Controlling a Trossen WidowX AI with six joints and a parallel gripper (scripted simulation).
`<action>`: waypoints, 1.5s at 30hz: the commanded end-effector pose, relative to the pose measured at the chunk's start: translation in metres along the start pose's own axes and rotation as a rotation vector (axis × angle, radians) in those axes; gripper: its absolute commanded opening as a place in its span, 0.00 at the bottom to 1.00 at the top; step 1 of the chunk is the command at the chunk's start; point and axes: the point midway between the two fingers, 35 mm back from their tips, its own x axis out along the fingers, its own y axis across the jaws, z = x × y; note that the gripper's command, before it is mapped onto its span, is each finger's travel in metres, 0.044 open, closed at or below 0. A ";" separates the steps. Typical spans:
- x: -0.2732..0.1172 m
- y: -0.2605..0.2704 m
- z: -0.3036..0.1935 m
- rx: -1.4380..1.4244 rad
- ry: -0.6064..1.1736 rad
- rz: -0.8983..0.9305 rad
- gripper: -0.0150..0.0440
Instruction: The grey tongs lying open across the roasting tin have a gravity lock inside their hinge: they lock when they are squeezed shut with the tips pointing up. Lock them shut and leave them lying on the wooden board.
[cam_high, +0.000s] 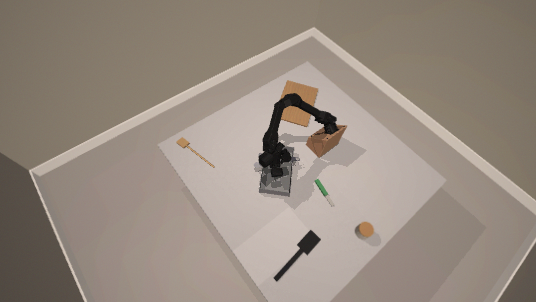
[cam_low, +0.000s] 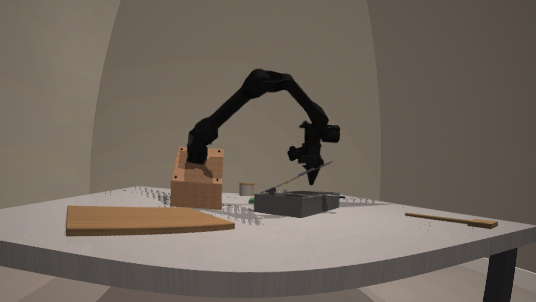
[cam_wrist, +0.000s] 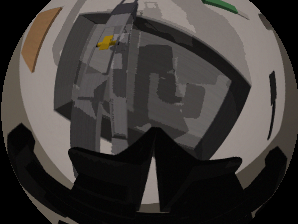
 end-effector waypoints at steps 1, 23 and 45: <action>0.002 0.002 0.002 -0.010 -0.001 0.005 0.00; 0.002 0.037 -0.001 -0.011 -0.002 0.005 0.00; 0.002 0.073 -0.001 -0.011 -0.002 0.007 0.00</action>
